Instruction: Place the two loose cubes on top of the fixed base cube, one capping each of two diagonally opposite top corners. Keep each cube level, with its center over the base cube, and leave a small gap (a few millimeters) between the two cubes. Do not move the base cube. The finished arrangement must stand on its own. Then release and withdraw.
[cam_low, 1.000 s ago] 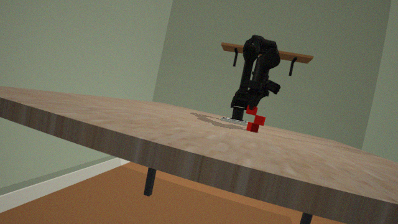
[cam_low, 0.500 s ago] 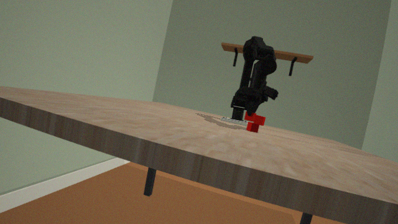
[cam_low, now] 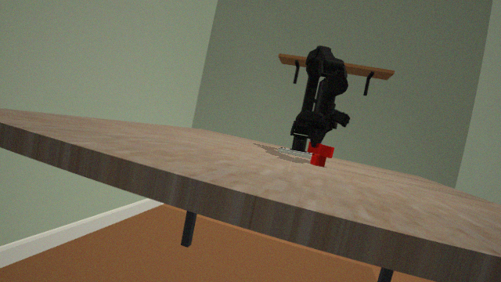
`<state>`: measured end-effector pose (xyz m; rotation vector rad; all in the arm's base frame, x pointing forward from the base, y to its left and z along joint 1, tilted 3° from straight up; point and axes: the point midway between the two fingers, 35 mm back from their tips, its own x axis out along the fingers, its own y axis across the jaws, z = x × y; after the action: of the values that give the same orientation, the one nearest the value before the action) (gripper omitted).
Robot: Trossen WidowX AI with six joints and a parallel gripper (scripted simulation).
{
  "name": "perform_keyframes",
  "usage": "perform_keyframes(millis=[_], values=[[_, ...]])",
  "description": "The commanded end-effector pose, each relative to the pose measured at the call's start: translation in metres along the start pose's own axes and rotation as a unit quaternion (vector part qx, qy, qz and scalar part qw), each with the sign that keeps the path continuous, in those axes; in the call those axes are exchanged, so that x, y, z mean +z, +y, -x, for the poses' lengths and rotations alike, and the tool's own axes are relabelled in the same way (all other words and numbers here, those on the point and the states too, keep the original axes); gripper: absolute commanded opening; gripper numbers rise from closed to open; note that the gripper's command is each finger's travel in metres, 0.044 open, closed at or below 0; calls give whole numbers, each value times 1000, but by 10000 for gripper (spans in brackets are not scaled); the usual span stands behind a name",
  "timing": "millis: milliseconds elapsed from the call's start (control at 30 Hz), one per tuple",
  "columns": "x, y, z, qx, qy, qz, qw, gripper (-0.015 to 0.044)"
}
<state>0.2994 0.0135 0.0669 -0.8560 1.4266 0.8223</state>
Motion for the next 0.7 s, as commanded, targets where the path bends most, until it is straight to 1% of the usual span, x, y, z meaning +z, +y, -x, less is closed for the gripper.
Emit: perform_keyframes(millis=[0,200,333,500,667], values=[[0,0,-1,1,-1,-3,1000,105],[0,0,-1,1,-1,-3,1000,105],[0,0,-1,1,-1,-3,1000,205],[0,0,-1,1,-1,-3,1000,205],[0,0,11,0,0,0,1000,205]])
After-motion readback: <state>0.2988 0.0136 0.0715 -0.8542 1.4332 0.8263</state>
